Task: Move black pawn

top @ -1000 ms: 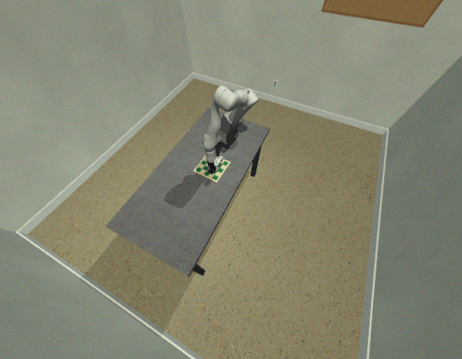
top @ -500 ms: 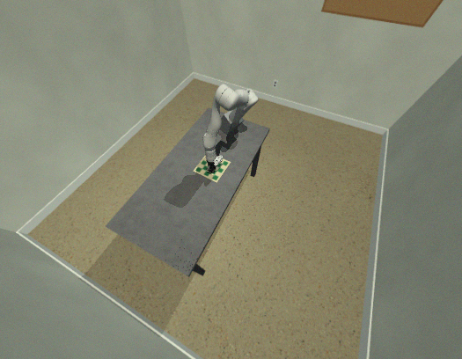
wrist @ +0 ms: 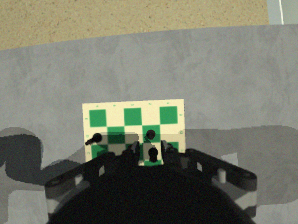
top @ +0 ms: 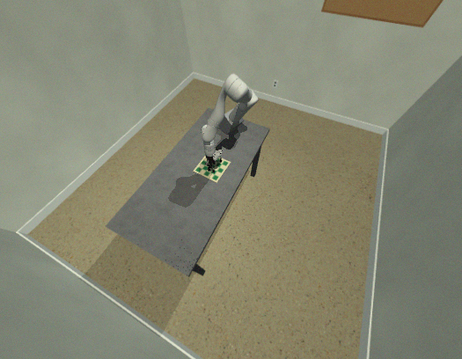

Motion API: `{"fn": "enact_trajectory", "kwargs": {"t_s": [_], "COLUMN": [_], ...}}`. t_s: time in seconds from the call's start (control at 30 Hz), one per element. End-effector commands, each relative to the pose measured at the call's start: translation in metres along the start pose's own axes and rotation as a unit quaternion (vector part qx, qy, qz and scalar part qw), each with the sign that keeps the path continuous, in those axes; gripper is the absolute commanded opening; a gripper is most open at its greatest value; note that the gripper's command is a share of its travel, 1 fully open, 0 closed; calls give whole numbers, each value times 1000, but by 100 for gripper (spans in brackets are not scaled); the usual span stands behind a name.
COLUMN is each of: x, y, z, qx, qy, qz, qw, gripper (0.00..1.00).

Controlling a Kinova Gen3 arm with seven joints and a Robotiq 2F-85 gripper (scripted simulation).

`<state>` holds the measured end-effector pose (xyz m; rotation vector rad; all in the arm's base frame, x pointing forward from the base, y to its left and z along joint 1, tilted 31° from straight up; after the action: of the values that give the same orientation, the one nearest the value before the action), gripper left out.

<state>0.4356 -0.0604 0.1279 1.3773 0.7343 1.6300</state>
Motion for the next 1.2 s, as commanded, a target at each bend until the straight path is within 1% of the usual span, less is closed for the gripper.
{"fn": "enact_trajectory", "kwargs": {"t_s": [0.0,0.2,0.23,1.0,1.17], "x": [1,1,1,1,1], "y": [17,22,22,22,29], "z": [1,2,2,2,2], "qx": [-4,-4,-4,-4,-5], "qy": [-1,-1,-1,-1,-1], "qz": [-1,-1,-1,-1,-1], "qw": [1000,1000,1000,1000,1000], "gripper": [34,34,100,100,100]}}
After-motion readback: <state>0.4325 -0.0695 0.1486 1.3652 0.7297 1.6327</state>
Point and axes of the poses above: the point where the finger pads meet when closed, its own y axis back along the fingers, its own z axis across the jaws, x = y × z, the point moved 10 cm from there along y, back along the fingers, and after that the axes turned 8 degrees about y, right-handed, at the moved point
